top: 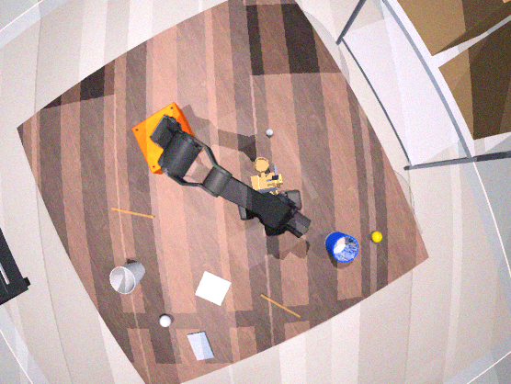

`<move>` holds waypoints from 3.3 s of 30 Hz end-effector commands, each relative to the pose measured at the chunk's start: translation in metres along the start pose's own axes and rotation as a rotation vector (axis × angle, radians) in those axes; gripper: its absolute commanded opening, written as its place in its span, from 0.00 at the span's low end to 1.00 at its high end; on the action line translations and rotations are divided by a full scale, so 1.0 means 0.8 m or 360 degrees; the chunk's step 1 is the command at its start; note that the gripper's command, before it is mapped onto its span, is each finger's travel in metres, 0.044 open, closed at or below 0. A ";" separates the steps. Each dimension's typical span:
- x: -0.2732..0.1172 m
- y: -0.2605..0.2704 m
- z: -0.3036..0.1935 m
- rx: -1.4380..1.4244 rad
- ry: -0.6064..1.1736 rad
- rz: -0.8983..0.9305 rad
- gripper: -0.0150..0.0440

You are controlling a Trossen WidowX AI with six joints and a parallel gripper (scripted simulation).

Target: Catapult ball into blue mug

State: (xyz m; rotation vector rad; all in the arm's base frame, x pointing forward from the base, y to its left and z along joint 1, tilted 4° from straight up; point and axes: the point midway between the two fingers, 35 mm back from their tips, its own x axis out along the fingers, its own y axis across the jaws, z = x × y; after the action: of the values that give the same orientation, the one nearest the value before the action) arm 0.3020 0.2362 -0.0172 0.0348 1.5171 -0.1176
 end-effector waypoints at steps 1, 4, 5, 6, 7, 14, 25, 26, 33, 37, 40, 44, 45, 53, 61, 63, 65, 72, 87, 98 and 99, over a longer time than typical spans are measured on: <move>-0.001 0.000 0.000 0.0000 -0.0001 0.0001 0.74; -0.004 0.000 0.001 0.0000 -0.0001 0.0001 0.88; -0.014 0.001 0.001 0.0000 -0.0001 0.0001 0.92; -0.030 0.002 0.002 0.0000 -0.0001 0.0001 0.97; -0.052 0.002 0.002 0.0000 -0.0001 0.0001 1.00; -0.103 -0.002 0.001 -0.0004 -0.0001 -0.0001 1.00; -0.074 -0.001 -0.001 -0.0013 -0.0011 0.0014 1.00; -0.064 -0.001 -0.001 -0.0013 -0.0011 0.0014 1.00; -0.058 -0.001 -0.001 -0.0013 -0.0011 0.0014 1.00; -0.050 -0.001 0.000 -0.0013 -0.0011 0.0014 1.00; -0.044 -0.001 0.000 -0.0013 -0.0011 0.0014 1.00; -0.036 0.000 0.000 -0.0013 -0.0012 0.0014 1.00; -0.034 0.000 0.000 -0.0013 -0.0012 0.0014 1.00; -0.017 0.000 0.000 -0.0013 -0.0012 0.0013 1.00; -0.001 -0.001 0.000 -0.0013 -0.0012 0.0013 1.00; 0.003 -0.001 -0.001 -0.0013 -0.0012 0.0013 1.00; 0.005 -0.001 -0.001 -0.0013 -0.0012 0.0013 1.00; 0.001 0.000 0.000 -0.0005 -0.0015 0.0013 0.73; -0.047 0.000 0.000 -0.0005 -0.0015 0.0012 0.26; -0.060 -0.001 0.000 -0.0300 -0.0016 0.0011 0.25; -0.060 0.000 0.000 -0.0354 -0.0016 0.0010 0.25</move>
State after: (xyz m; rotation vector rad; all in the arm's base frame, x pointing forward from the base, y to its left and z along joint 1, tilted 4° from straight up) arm 0.2994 0.2370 0.0285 -0.0716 1.5150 -0.0117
